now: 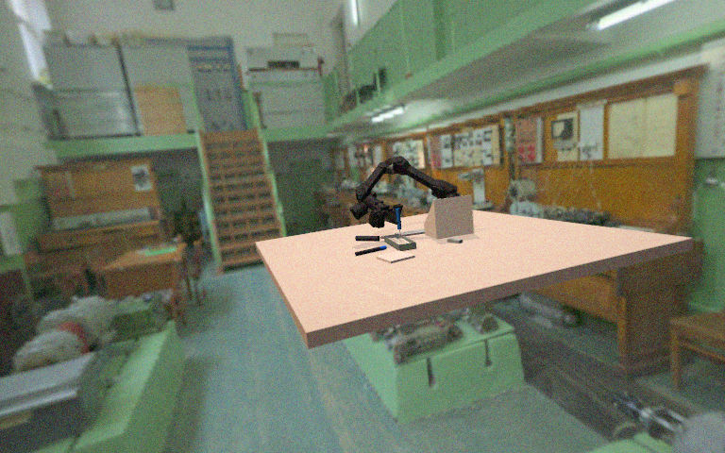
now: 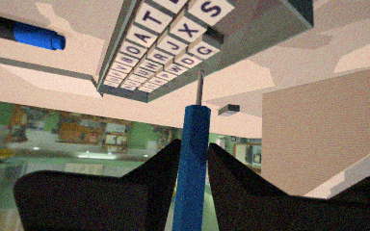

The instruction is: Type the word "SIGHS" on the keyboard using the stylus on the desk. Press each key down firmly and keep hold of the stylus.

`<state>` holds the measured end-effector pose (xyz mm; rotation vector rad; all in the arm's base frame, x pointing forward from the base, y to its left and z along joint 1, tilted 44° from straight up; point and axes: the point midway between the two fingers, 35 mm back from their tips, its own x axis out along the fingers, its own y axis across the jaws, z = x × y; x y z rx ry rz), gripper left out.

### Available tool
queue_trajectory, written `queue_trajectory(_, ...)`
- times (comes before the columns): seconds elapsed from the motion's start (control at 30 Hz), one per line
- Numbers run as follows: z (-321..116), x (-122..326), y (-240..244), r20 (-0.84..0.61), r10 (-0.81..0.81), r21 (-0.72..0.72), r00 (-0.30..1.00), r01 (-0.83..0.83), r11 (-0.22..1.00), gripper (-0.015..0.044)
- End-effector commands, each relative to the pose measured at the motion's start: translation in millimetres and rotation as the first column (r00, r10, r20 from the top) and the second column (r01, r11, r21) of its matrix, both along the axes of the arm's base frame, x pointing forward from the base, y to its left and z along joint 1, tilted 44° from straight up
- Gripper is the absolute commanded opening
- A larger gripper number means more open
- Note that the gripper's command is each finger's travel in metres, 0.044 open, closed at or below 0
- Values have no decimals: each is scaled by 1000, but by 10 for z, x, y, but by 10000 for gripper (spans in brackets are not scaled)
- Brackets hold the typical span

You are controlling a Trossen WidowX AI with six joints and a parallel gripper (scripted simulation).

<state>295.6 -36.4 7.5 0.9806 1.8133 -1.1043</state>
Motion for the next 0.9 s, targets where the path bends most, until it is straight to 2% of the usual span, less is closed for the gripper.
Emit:
queue_trajectory(0.0, -14, -1, -17, 0, 5, -1, 1000, -5, 1000, 81)
queue_trajectory(0.87, -89, -1, -88, 0, 5, -2, 1000, -5, 1000, 81)
